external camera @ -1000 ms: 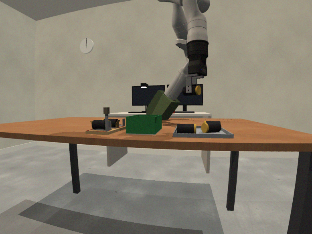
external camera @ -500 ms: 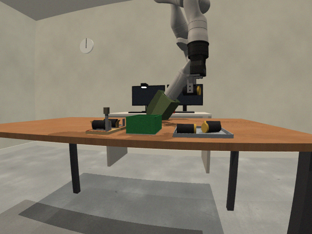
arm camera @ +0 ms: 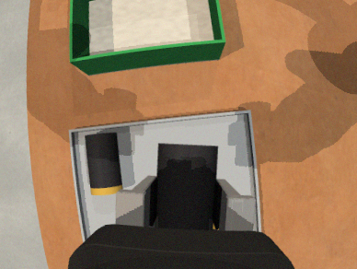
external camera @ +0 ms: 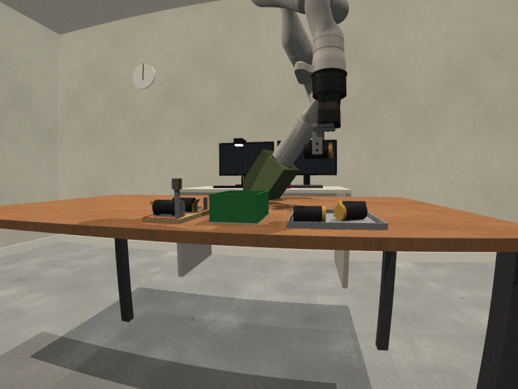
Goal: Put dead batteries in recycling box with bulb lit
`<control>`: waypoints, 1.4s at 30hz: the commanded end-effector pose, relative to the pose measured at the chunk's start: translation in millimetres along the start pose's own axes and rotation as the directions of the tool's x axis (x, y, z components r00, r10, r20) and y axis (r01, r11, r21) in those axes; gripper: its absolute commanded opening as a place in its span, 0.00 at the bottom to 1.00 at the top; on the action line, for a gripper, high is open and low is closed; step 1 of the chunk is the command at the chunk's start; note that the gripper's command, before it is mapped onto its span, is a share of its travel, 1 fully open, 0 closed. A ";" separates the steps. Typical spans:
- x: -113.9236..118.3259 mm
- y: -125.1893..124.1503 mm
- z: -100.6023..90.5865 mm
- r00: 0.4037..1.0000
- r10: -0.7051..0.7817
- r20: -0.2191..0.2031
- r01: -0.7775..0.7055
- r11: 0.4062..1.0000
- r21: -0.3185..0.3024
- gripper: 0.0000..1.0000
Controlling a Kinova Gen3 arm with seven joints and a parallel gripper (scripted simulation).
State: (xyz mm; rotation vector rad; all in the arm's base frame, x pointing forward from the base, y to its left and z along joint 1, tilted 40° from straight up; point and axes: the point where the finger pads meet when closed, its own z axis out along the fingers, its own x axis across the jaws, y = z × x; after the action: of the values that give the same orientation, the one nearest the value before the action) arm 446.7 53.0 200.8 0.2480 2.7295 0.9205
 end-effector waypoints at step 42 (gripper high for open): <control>0.2 0.1 -0.1 0.991 -0.134 0.000 0.134 0.991 -0.003 0.57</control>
State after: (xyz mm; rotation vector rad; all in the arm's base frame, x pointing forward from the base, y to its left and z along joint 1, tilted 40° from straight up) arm 446.2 53.5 200.4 0.0617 2.7076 0.8879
